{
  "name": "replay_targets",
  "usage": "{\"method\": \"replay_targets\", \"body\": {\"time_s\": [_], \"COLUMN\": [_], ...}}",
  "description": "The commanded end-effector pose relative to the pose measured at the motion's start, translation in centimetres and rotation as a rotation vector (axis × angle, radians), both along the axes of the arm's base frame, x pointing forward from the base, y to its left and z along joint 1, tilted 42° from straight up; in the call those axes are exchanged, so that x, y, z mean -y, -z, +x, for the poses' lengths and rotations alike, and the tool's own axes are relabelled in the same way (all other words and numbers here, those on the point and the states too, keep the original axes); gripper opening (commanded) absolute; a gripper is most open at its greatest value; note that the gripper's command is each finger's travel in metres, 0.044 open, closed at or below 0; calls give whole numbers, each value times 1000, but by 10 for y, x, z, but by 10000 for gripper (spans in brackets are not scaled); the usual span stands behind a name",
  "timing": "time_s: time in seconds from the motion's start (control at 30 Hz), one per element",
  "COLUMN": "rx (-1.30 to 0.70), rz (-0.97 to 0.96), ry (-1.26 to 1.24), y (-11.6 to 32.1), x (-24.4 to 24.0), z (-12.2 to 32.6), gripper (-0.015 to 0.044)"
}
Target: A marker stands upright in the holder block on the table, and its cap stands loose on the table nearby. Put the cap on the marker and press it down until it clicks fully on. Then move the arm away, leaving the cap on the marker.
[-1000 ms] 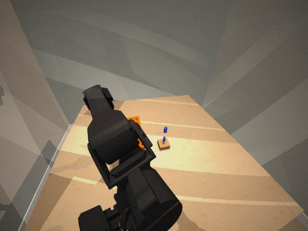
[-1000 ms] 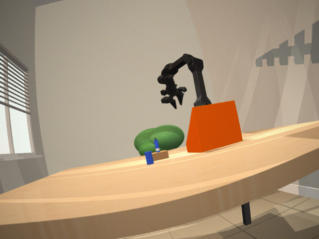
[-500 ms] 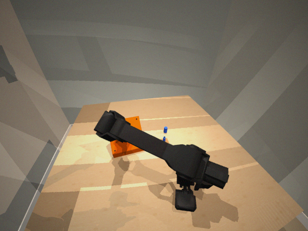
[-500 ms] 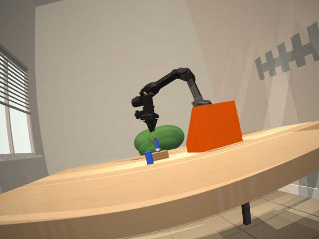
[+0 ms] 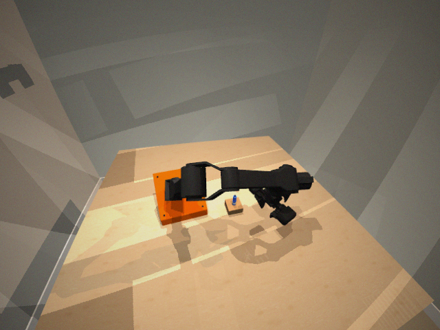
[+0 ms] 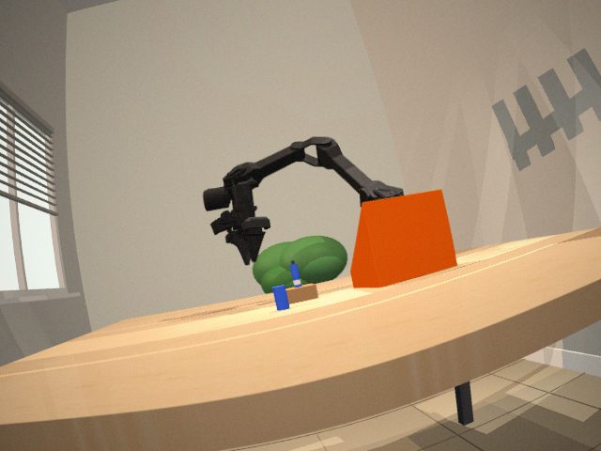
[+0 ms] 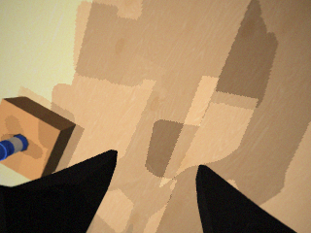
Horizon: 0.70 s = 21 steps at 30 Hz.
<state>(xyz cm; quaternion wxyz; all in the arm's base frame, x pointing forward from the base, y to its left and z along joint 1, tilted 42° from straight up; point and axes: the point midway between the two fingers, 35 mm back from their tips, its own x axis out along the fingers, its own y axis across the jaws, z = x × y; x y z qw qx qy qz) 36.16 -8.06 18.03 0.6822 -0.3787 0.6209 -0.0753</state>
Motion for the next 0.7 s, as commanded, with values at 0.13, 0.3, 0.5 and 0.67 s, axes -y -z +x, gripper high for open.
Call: {"method": "replay_targets", "body": {"time_s": [0.13, 0.3, 0.5, 0.67], "rx": [-324, -522, -692, -692], "rz": [-99, -178, -269, -269], "ry": [-384, -594, -769, -769], "y": [81, 133, 175, 177], "x": [-100, -155, -196, -193], "z": [8, -10, -37, -40], "gripper": [236, 236, 236, 236]}}
